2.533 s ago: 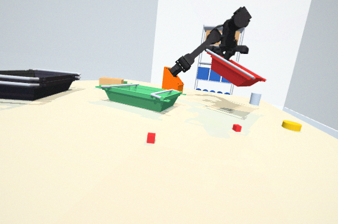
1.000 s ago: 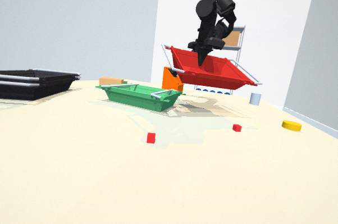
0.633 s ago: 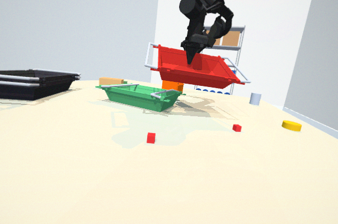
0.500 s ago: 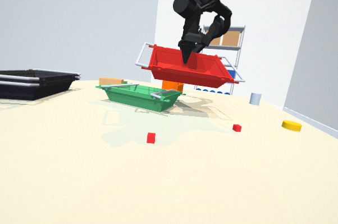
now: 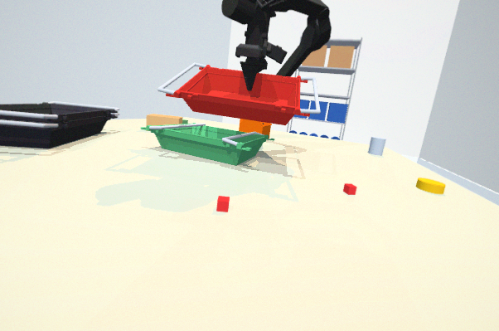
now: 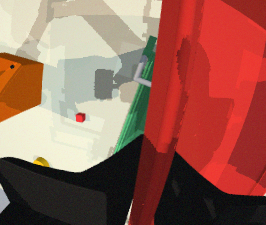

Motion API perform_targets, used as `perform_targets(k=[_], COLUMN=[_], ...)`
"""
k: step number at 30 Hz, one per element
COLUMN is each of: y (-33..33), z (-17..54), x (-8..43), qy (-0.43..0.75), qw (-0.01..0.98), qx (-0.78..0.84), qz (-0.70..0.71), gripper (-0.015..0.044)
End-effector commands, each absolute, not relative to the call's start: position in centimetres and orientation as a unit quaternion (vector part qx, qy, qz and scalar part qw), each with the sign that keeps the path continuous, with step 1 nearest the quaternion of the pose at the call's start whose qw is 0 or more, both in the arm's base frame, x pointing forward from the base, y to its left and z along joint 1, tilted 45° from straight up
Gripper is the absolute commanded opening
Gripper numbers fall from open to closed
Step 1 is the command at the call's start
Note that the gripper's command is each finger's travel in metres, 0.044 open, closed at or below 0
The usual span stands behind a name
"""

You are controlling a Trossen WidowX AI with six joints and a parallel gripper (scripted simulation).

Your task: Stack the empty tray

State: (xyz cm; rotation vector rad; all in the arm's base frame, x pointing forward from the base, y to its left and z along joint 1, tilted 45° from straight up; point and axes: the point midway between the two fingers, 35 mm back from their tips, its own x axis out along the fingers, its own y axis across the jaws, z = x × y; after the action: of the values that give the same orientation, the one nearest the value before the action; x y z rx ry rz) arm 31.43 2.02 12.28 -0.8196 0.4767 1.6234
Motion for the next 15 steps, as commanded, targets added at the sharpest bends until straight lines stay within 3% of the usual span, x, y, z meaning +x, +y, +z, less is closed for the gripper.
perform_targets(k=[1, 15], y=[0.2, -3.4], z=[11.2, 7.5], x=[32.2, 32.8], qy=[0.225, 0.272], qw=[0.608, 0.639], qx=[-0.335, -0.273], qz=[0.684, 0.665], gripper=[0.0000, 0.0000])
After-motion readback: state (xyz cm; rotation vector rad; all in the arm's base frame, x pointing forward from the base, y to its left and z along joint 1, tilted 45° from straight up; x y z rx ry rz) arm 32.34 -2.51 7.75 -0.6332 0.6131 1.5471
